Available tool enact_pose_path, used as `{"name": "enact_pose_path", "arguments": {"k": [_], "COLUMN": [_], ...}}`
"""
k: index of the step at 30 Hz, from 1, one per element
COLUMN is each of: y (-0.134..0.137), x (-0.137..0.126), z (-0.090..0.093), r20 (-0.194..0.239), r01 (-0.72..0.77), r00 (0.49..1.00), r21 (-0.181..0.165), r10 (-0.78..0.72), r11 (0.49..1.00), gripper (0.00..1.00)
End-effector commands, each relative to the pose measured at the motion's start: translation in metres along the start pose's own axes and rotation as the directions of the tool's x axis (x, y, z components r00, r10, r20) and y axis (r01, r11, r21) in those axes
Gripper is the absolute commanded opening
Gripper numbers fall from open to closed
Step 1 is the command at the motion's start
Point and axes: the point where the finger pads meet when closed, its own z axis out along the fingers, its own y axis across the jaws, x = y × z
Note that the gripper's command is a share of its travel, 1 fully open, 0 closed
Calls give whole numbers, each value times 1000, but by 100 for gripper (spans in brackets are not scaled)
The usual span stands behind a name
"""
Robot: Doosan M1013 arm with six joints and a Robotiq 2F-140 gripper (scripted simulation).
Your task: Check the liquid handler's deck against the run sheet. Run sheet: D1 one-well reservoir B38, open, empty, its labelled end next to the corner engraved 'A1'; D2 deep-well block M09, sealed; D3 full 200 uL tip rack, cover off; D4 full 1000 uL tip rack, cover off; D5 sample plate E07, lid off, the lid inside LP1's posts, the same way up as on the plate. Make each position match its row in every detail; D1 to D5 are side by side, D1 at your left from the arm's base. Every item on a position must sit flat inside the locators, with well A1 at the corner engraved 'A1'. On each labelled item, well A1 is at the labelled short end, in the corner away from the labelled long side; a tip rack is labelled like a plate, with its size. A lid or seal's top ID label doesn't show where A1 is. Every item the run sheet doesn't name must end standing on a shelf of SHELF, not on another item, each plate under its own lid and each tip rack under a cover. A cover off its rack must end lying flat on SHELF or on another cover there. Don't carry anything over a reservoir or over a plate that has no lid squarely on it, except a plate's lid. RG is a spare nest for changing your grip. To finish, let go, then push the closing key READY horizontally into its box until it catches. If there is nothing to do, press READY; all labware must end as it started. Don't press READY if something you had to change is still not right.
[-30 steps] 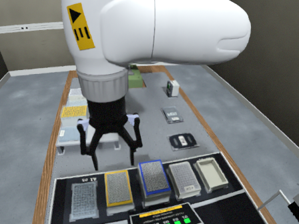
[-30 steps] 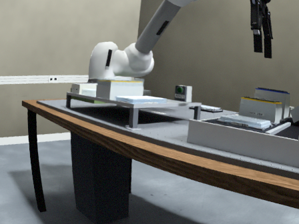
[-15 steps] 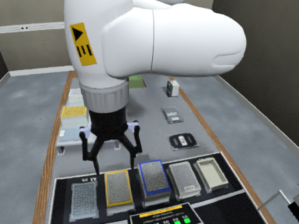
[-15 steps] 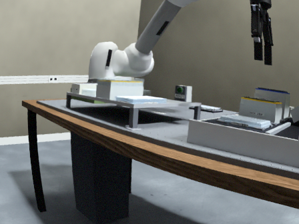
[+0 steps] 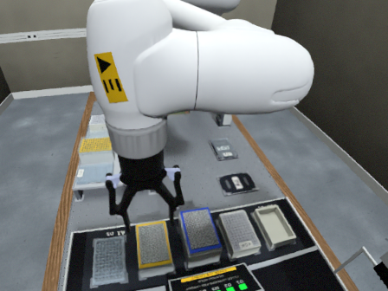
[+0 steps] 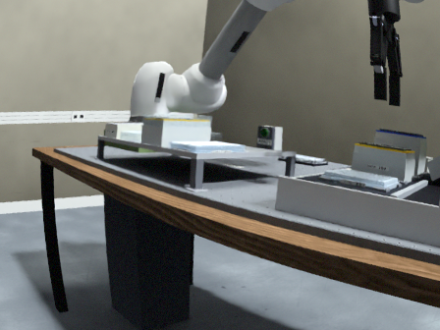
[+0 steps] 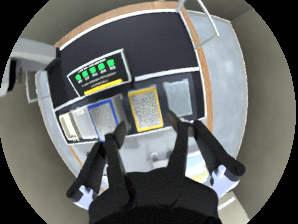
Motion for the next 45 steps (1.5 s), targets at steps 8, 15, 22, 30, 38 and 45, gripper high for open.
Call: {"name": "enact_pose_path", "arguments": {"k": [8,15,22,30,38,45], "y": [-3,-3,-3,-3,-3,-3], "x": [1,1,1,1,1,1], "z": [20,31,39,53,62,75], "r20": [-1,-1,-1,-1,-1,-1], "r01": [0,0,0,1,1,1], "r00": [1000,1000,1000,1000,1000,1000], "r21": [-2,-2,-2,-2,-2,-2], "r10": [0,0,0,-1,-1,-1], "r11": [1000,1000,1000,1000,1000,1000], "gripper": [66,66,66,66,66,66]}}
